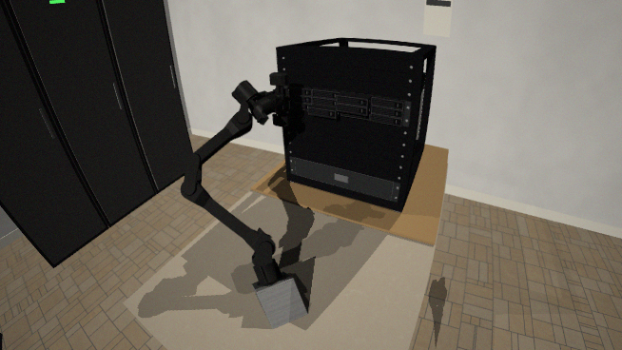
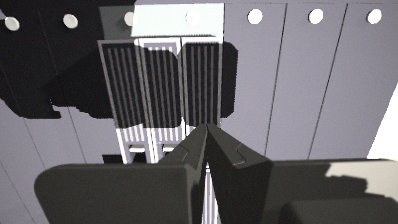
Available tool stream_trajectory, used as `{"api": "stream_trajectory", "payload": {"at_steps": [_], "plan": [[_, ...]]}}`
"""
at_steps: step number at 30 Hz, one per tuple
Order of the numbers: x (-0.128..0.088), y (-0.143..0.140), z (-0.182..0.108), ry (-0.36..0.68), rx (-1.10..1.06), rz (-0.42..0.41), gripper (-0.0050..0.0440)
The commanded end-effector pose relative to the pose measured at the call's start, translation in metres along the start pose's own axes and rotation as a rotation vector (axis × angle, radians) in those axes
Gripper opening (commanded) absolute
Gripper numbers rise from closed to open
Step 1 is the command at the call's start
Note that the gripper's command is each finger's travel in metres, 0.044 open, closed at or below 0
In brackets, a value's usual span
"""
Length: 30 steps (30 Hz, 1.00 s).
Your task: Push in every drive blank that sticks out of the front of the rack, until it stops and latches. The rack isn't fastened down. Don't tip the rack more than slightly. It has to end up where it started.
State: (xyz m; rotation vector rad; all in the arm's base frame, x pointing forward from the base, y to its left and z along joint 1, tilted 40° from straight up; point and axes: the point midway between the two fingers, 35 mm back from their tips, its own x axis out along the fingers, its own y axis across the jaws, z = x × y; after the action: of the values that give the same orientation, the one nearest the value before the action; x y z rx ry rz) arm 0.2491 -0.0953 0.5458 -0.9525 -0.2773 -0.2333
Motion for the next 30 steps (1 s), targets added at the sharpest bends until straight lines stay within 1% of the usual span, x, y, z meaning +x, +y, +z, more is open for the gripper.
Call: {"api": "stream_trajectory", "payload": {"at_steps": [1,6,16,22,30], "plan": [[0.002,-0.005,0.005,-0.007,-0.012,-0.011,-0.005],[0.01,-0.005,0.004,-0.007,-0.012,-0.011,-0.005],[0.01,-0.005,0.004,-0.007,-0.012,-0.011,-0.005],[0.019,-0.005,0.005,-0.007,-0.012,-0.011,-0.005],[0.02,-0.005,0.005,-0.007,-0.012,-0.011,-0.005]]}}
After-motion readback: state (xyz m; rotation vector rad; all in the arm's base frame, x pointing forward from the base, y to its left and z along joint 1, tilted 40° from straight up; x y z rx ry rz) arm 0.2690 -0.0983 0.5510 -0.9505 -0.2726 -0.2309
